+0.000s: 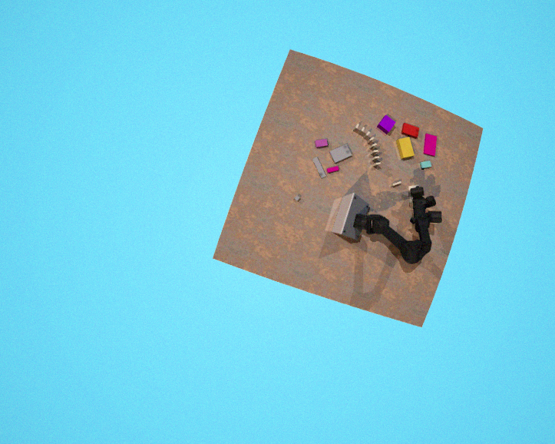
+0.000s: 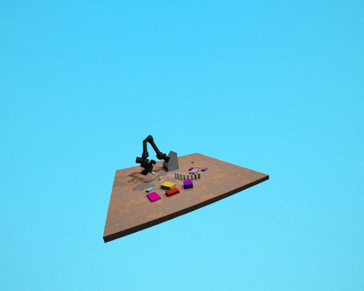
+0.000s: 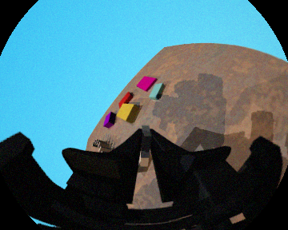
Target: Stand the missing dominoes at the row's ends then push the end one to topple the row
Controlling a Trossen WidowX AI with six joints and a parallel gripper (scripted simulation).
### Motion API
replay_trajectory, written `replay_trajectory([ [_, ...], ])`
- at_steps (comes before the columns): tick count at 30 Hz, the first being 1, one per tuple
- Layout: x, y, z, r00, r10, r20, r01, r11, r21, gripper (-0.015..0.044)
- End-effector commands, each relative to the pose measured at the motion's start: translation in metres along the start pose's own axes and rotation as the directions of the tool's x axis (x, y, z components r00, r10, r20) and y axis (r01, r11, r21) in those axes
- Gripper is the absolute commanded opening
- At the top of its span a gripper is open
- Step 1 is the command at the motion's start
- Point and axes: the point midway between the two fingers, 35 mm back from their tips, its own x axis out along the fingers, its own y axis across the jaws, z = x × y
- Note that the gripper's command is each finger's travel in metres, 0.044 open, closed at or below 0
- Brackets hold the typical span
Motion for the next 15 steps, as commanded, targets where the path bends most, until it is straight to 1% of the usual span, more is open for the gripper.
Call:
replay_trajectory([
  [1, -0.007, -0.003, 0.003, 0.997, 0.017, 0.072, -0.014, 0.999, -0.042, 0.003],
  [8, -0.023, -0.008, 0.009, 0.98, 0.048, 0.195, -0.021, 0.99, -0.142, 0.003],
  [15, -0.041, -0.008, 0.011, 0.953, 0.088, 0.291, -0.009, 0.965, -0.263, 0.003],
])
